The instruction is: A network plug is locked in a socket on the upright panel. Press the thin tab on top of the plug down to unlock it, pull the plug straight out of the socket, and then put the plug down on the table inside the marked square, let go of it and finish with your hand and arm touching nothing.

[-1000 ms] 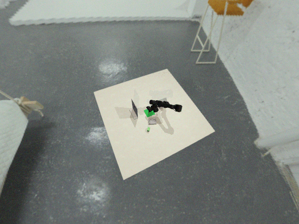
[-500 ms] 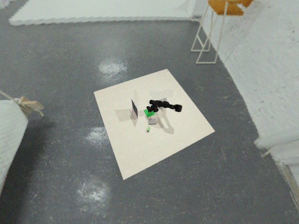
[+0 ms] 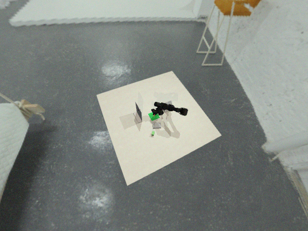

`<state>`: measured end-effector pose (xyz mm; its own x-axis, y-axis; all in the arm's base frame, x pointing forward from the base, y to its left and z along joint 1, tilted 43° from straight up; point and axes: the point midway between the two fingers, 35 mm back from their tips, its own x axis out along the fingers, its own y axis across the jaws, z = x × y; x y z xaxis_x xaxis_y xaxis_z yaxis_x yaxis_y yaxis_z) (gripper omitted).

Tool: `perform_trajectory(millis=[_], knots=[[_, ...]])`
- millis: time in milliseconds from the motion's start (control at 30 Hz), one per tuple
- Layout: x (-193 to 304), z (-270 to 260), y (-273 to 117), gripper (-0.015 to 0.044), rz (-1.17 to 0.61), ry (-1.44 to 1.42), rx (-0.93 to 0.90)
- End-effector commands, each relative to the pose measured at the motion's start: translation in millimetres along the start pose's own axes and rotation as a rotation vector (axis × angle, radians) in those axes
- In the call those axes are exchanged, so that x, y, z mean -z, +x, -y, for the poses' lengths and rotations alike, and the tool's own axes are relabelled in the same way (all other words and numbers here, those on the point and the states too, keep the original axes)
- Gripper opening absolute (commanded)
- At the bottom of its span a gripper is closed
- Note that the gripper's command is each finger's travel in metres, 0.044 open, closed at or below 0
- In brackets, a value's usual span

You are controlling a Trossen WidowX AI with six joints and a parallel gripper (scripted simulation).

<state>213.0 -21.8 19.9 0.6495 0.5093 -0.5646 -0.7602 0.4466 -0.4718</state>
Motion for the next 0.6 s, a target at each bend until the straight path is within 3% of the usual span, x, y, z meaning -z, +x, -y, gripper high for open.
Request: perform_trajectory(millis=[0, 567], knots=[[0, 3, -4, 0.0156, 0.003, -0.010, 0.005], [1, 2, -18, 0.0156, 0.002, -0.007, 0.004]])
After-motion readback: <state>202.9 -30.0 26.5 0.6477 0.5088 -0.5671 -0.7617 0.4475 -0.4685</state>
